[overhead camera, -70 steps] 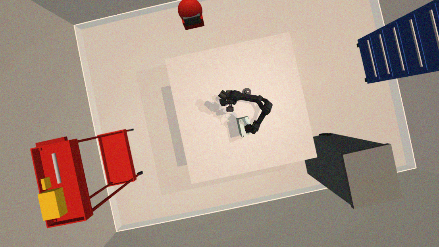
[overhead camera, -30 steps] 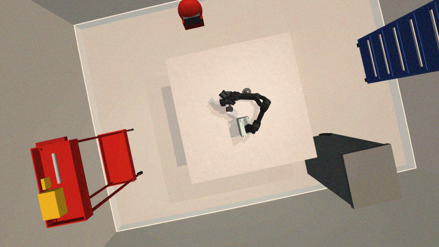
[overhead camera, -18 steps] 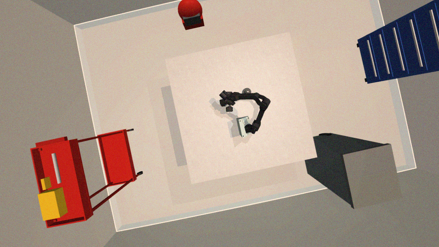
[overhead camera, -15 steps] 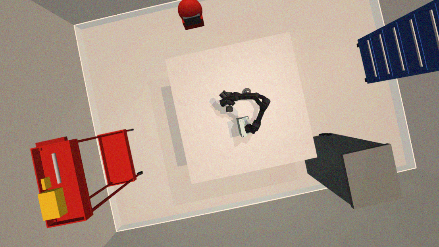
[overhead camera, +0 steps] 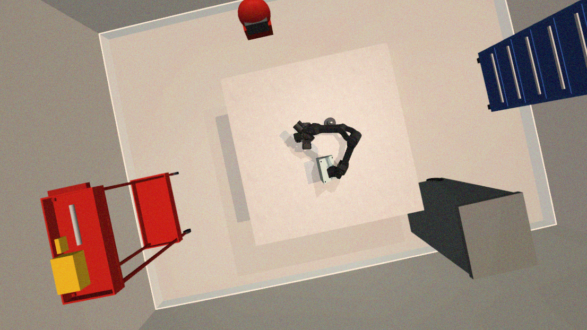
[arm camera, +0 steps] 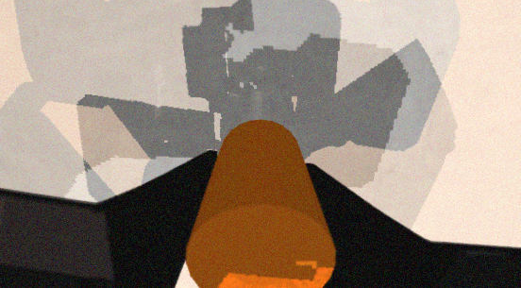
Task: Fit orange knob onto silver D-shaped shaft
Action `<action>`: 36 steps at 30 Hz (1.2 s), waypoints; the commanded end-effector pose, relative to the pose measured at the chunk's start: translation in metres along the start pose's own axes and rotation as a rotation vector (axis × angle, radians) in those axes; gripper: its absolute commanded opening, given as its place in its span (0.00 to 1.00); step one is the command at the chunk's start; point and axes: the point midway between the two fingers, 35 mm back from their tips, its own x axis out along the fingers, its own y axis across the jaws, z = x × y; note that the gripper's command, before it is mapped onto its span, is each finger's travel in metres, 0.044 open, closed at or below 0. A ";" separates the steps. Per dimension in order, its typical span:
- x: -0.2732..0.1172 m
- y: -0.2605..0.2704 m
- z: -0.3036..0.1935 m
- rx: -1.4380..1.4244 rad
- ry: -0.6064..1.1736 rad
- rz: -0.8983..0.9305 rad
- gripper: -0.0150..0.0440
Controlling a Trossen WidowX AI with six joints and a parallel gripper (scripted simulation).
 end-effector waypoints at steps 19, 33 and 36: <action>-0.060 -0.007 0.008 0.004 -0.011 -0.007 0.25; -0.104 -0.008 0.010 -0.001 -0.010 -0.006 0.25; -0.114 -0.008 0.010 -0.002 -0.009 -0.006 0.25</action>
